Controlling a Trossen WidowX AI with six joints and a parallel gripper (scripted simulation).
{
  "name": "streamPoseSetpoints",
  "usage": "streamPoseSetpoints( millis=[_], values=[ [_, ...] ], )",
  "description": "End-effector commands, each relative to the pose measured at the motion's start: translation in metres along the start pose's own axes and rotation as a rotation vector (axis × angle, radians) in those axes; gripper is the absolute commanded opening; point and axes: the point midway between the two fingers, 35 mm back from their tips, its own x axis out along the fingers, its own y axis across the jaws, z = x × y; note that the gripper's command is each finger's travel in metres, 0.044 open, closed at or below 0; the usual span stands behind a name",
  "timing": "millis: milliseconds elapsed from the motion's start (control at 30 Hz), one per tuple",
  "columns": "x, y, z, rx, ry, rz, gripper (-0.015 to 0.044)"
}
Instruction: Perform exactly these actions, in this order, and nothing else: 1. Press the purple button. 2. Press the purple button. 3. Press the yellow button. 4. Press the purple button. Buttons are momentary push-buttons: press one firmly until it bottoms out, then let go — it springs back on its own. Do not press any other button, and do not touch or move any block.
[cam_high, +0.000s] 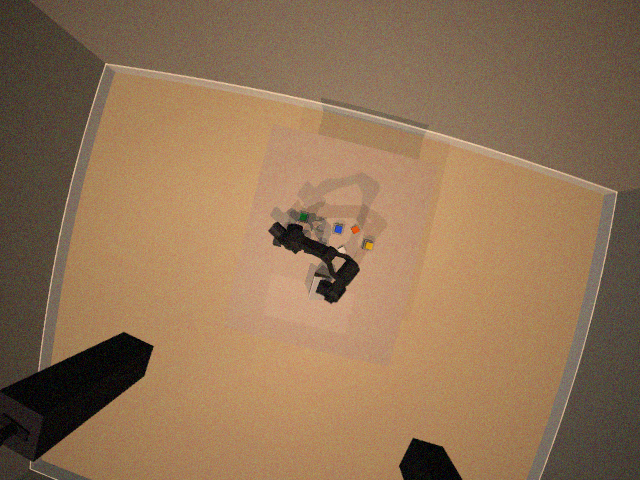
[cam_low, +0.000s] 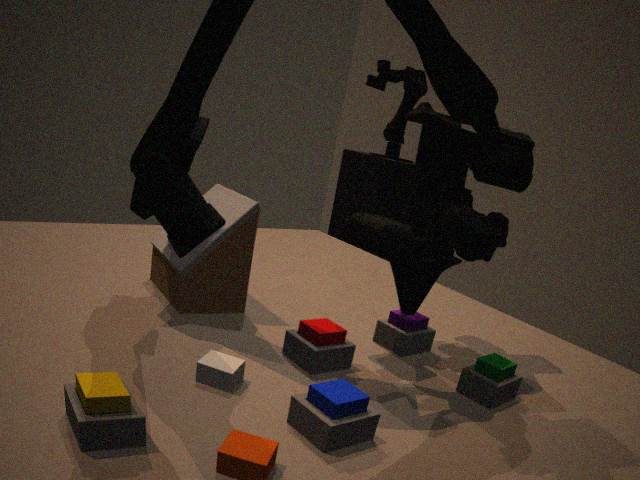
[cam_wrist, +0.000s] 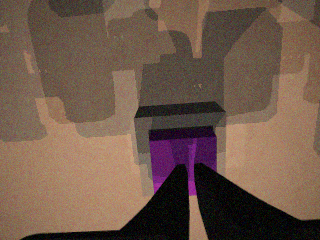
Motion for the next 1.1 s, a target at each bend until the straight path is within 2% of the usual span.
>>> streamPoseSetpoints(
  millis=[0, 1067],
  values=[
    [-0.025, 0.002, 0.001, 0.005, -0.007, 0.013, 0.002],
    [0.008, 0.002, 0.001, 0.005, -0.007, 0.012, 0.002]
  ],
)
